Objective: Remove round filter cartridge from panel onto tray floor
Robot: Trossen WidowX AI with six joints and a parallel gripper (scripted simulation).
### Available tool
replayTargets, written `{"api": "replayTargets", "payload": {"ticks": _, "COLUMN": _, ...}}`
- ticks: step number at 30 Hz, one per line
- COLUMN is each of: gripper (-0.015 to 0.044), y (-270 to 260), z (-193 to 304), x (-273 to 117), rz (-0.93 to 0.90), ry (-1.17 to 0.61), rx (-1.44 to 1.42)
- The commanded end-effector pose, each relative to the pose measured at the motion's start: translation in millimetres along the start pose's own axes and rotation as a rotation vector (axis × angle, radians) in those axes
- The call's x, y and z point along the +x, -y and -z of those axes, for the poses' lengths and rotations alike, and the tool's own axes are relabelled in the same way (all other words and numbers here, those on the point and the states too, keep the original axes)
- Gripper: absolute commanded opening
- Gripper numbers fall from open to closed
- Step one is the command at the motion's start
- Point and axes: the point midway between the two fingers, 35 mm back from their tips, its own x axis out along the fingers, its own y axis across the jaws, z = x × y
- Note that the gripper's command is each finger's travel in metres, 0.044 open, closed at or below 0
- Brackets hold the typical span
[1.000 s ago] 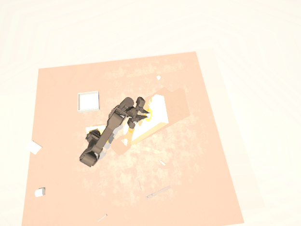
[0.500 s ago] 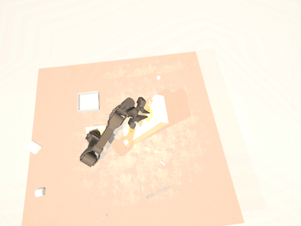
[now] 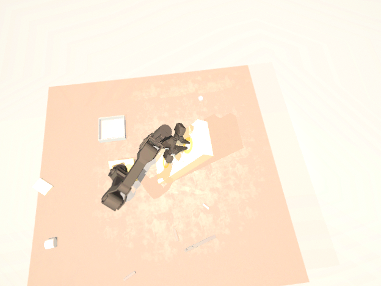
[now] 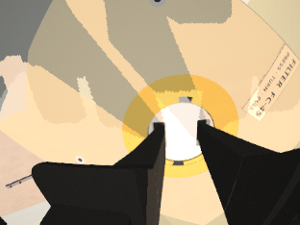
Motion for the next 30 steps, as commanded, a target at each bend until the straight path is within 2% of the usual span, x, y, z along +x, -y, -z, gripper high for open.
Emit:
{"api": "replayTargets", "payload": {"ticks": 1, "gripper": 0.0116, "y": -0.1, "z": -0.2, "x": 3.7, "rz": 0.0, "ry": 0.004, "rx": -0.002}}
{"api": "replayTargets", "payload": {"ticks": 12, "gripper": 0.0116, "y": -0.1, "z": -0.2, "x": 6.7, "rz": 0.0, "ry": 0.004, "rx": -0.002}}
{"api": "replayTargets", "payload": {"ticks": 21, "gripper": 0.0056, "y": 0.2, "z": -0.1, "x": 2.6, "rz": 0.001, "ry": -0.001, "rx": -0.001}}
{"api": "replayTargets", "payload": {"ticks": 23, "gripper": 0.0004, "y": 0.2, "z": -0.1, "x": 2.6, "rz": 0.001, "ry": -0.001, "rx": -0.001}}
{"api": "replayTargets", "payload": {"ticks": 30, "gripper": 0.0, "y": -0.1, "z": -0.1, "x": 6.1, "rz": 0.0, "ry": 0.003, "rx": 0.139}}
